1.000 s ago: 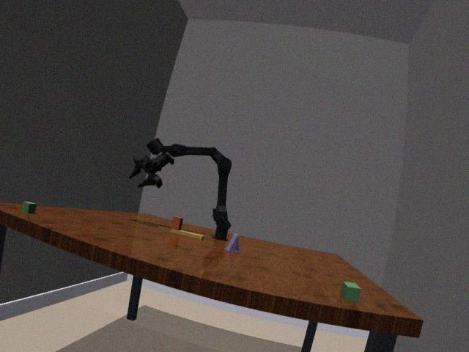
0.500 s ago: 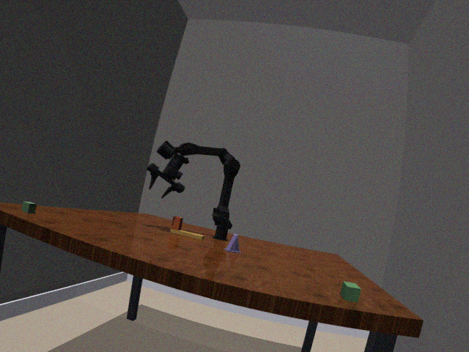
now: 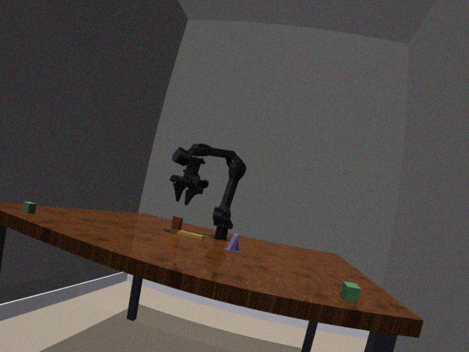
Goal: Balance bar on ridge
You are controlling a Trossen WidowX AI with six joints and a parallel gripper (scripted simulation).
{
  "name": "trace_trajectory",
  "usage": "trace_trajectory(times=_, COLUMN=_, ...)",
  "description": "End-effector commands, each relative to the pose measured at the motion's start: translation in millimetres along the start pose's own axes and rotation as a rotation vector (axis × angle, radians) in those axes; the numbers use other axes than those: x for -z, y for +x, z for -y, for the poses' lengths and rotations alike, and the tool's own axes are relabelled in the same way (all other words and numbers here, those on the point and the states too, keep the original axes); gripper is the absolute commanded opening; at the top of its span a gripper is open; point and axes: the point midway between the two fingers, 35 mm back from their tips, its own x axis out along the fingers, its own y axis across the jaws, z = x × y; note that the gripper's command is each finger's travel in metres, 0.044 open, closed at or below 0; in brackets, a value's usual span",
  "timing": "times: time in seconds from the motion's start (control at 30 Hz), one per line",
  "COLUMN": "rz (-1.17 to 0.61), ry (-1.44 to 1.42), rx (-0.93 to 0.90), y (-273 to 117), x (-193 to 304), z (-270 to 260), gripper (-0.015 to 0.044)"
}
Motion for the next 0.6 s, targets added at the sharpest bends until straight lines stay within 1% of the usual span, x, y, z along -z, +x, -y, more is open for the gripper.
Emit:
trace_trajectory(times=0.0, rz=0.016, ry=-0.154, rx=-0.075, y=0, x=-17, z=-20, gripper=0.0315)
trace_trajectory(times=0.13, rz=0.035, ry=-0.299, rx=-0.137, y=-2, x=-32, z=-39, gripper=0.0315)
trace_trajectory(times=0.37, rz=0.036, ry=-0.306, rx=-0.140, y=-1, x=-32, z=-40, gripper=0.0315)
trace_trajectory(times=0.57, rz=0.036, ry=-0.306, rx=-0.140, y=27, x=-32, z=-40, gripper=0.0315)
